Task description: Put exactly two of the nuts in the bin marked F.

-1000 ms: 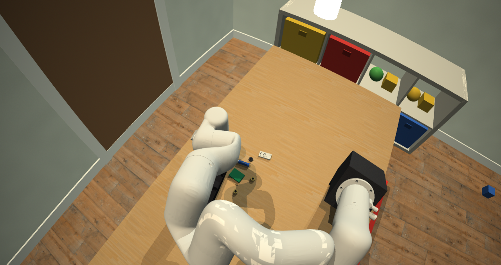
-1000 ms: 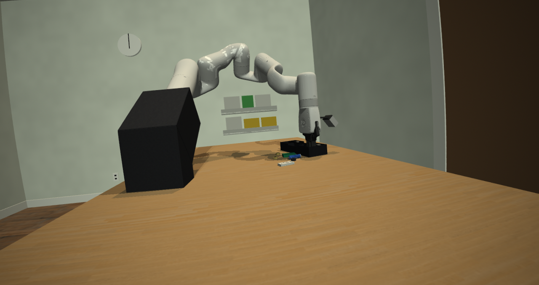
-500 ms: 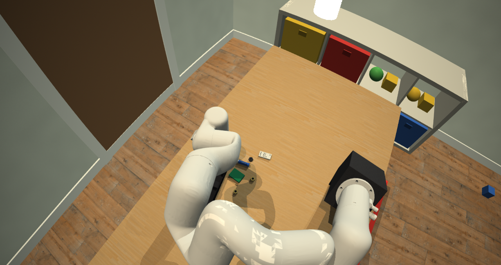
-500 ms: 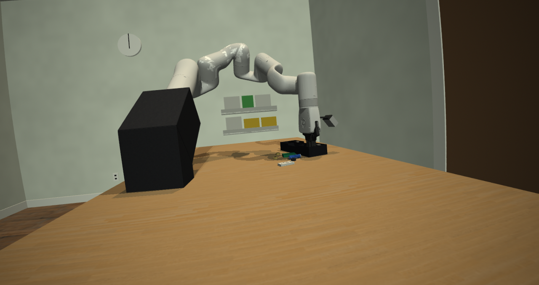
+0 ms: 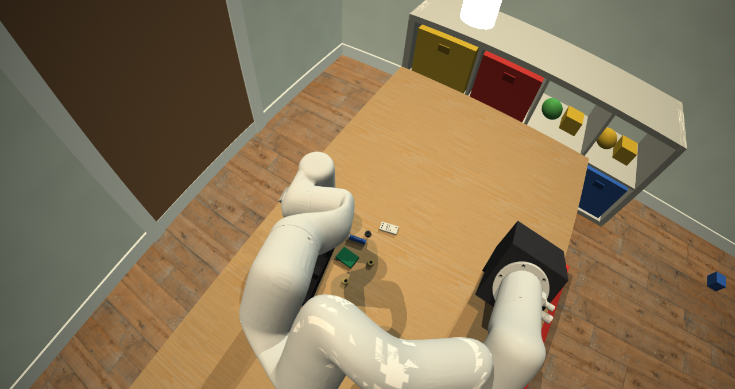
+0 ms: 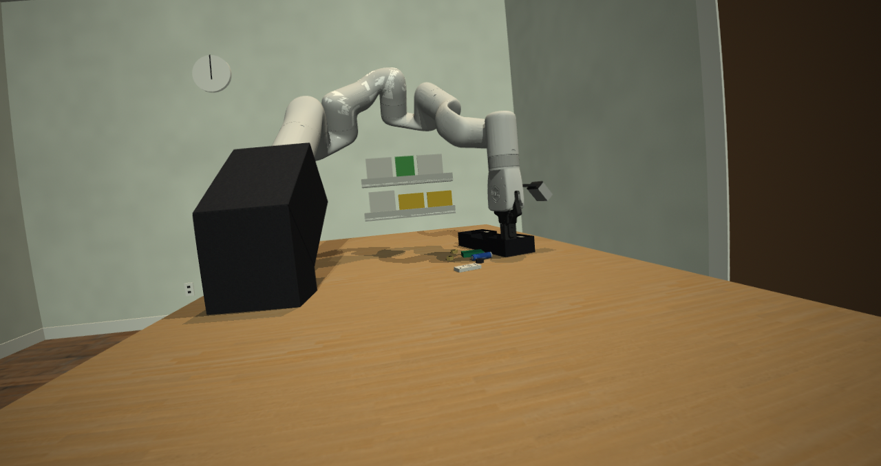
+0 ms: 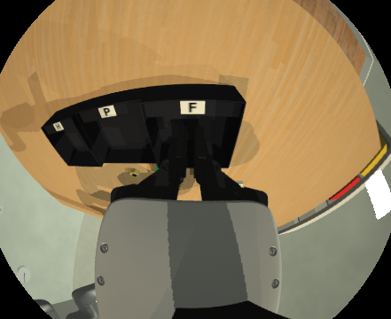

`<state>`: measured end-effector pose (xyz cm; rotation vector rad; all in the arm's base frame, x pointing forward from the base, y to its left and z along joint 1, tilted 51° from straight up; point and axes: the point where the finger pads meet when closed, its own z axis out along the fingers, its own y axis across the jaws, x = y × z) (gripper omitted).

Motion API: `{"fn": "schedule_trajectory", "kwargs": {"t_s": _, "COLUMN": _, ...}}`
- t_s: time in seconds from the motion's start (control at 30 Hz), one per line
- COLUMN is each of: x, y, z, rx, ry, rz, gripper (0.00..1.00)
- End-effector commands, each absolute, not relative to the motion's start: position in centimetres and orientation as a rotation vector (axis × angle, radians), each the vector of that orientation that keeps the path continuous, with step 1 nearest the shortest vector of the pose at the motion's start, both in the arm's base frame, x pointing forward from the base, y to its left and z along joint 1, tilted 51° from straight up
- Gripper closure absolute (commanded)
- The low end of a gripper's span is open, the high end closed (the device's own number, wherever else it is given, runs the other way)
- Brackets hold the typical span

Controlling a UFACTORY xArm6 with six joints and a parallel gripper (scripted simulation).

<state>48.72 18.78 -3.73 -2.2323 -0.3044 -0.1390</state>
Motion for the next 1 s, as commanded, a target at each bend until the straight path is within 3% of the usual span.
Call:
{"fn": "schedule_trajectory", "kwargs": {"t_s": 0.0, "x": 48.9, "y": 18.2, "z": -3.3, "rx": -2.233, "ry": -0.304, "rz": -0.143, "gripper": 0.93}}
{"fn": "schedule_trajectory", "kwargs": {"t_s": 0.57, "x": 48.9, "y": 15.9, "z": -1.4, "rx": -2.233, "ry": -0.304, "rz": -0.143, "gripper": 0.93}}
{"fn": "schedule_trajectory", "kwargs": {"t_s": 0.97, "x": 47.6, "y": 18.9, "z": 2.4, "rx": -2.233, "ry": -0.304, "rz": -0.143, "gripper": 0.93}}
